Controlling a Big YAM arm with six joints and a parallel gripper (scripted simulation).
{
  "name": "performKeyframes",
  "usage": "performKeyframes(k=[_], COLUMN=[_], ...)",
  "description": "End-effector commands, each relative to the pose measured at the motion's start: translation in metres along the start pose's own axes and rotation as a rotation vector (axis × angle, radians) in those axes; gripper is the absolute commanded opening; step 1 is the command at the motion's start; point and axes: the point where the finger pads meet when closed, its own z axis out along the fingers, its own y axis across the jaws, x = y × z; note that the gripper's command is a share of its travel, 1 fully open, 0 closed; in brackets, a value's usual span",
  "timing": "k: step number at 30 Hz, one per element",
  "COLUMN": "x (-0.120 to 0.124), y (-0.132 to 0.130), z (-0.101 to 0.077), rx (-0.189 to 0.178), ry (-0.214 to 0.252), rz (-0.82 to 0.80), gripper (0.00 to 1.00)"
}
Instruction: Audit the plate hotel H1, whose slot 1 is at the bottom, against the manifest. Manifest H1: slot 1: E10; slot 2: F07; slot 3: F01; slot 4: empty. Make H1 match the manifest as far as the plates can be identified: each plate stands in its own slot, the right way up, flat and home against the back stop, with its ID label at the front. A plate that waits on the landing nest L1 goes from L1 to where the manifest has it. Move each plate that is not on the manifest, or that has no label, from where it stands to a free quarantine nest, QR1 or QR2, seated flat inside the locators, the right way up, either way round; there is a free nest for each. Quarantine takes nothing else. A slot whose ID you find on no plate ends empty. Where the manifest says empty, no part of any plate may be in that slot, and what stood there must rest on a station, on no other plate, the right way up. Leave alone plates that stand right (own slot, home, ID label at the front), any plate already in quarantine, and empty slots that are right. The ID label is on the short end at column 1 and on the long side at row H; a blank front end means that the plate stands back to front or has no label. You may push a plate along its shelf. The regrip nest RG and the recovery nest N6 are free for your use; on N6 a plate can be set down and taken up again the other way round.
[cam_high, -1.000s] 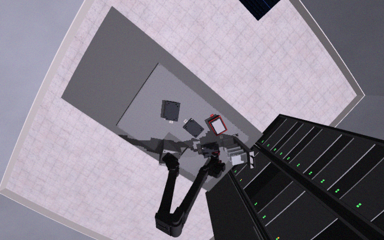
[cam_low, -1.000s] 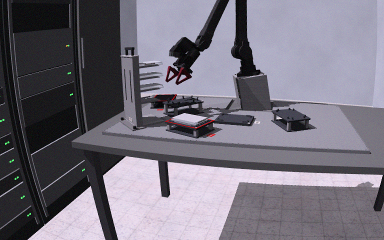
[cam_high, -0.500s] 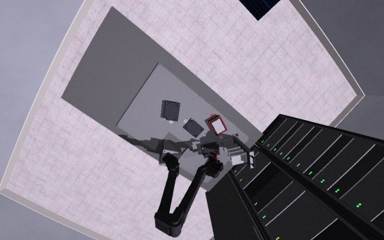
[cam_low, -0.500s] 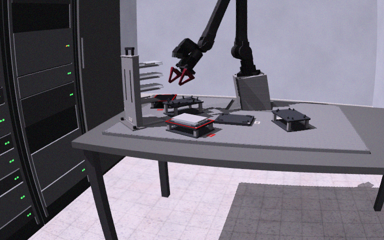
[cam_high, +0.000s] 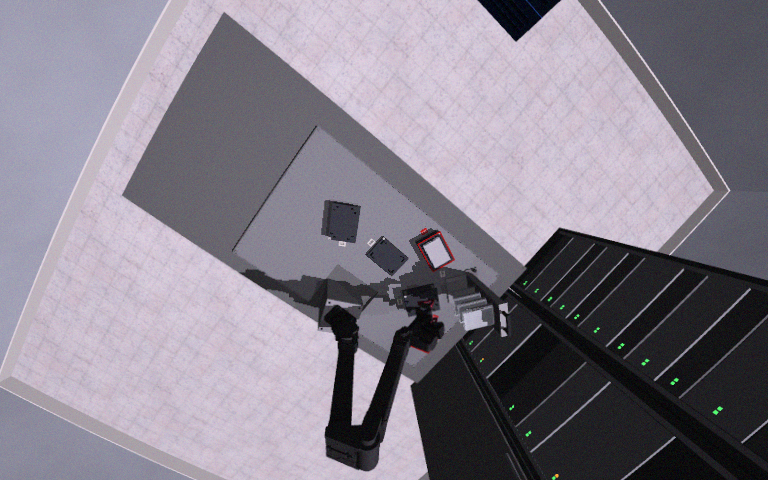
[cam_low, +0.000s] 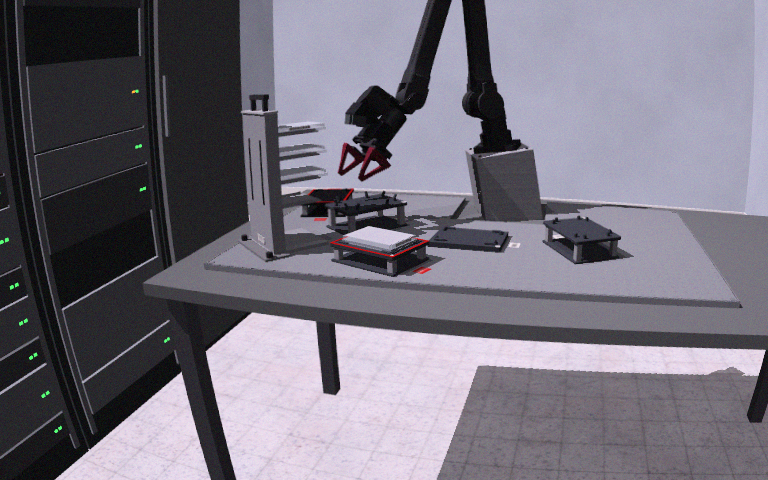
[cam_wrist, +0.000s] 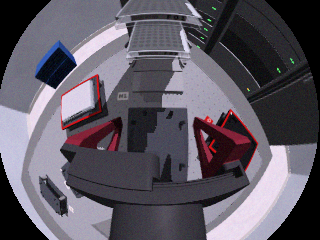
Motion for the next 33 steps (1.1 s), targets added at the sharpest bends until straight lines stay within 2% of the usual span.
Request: performKeyframes(k=[1,12,13,15,19,29,30,32,33], x=[0.001,0.013,-0.014,-0.008,-0.006,-0.014,-0.028,-0.018,-0.018], y=[-0.004,-0.004,-0.004,0.000,0.001,0.001,-0.006,-0.001,-0.001], z=[0.002,0.012,0.013,0.022,0.028,0.039,0.036,0.043,0.043], rx=[0.009,0.009,0.011,0.001,-0.004,-0.004,0.013,0.001,-0.001], ry=[-0.017,-0.016,-0.070,-0.039,-0.020,-0.020,-0.059,-0.026,-0.025], rz=[-0.006,-0.005,-0.016,-0.009,0.000,-0.001,-0.003,0.001,-0.001], gripper=[1.00,1.00,1.00,1.00,1.00,1.00,1.00,1.00,1.00])
